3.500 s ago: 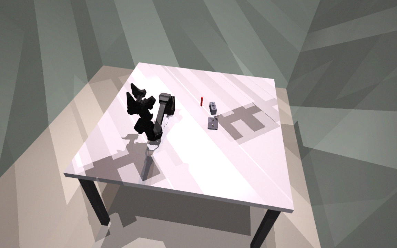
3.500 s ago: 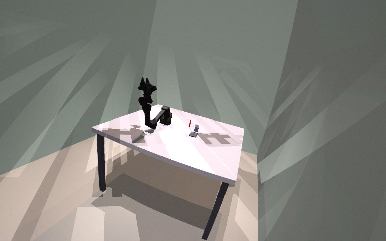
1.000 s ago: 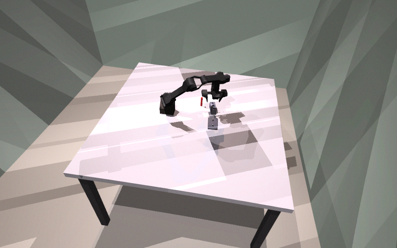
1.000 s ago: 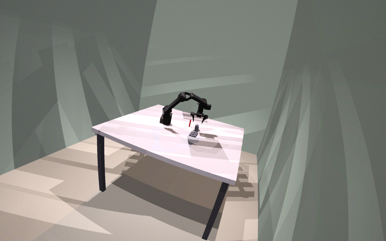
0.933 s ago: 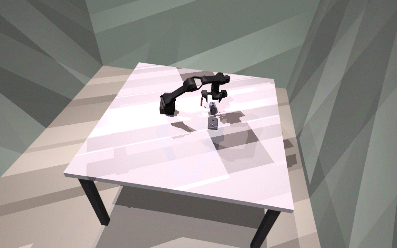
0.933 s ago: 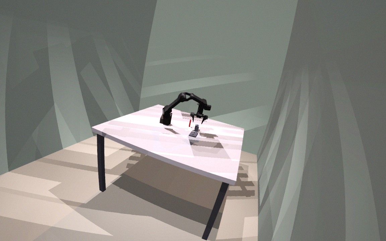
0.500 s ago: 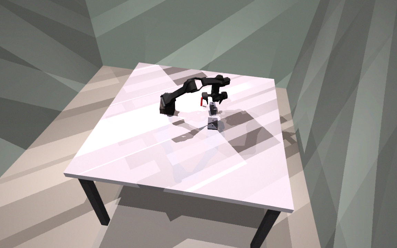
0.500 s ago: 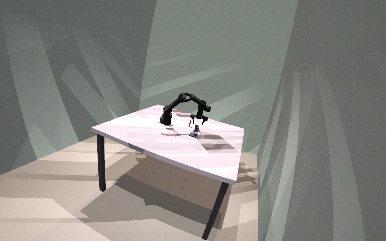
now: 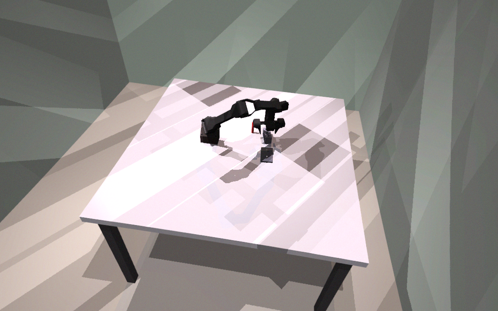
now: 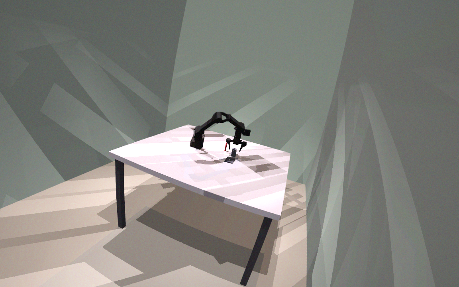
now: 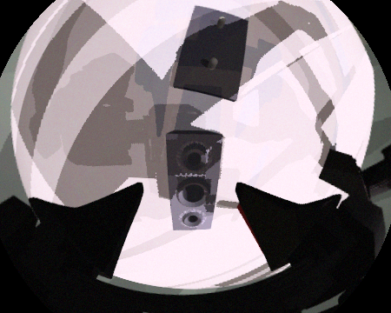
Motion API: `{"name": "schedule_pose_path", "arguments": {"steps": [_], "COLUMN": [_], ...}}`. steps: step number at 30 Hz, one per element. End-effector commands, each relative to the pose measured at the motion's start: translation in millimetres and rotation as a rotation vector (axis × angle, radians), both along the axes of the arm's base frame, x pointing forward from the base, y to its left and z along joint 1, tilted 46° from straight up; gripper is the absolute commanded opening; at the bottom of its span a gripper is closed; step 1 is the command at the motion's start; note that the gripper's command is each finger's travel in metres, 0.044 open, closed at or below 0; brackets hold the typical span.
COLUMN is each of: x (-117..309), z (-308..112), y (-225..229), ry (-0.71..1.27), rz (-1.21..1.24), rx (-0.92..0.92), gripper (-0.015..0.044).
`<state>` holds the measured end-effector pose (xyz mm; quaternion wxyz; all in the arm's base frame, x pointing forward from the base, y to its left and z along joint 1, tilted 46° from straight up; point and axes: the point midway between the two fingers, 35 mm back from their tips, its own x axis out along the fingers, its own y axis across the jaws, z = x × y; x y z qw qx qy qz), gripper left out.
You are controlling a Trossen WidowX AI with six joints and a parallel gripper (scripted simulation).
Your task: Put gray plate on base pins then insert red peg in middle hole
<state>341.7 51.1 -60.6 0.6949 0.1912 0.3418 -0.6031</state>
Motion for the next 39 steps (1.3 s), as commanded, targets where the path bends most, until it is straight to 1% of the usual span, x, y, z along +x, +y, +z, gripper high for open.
{"name": "schedule_pose_path", "arguments": {"steps": [1,17,31,39], "x": [-1,-1,-1,-1], "z": [-5,-21,-21,-21], "y": [-6,-23,-23,-23], "ry": [0.006,0.003,0.003,0.003], "rz": [0.006,0.006,0.006,0.006], "rx": [-0.007,-0.010,-0.010,-0.010], "gripper": [0.0440,0.0440,0.0073,0.0019]}}
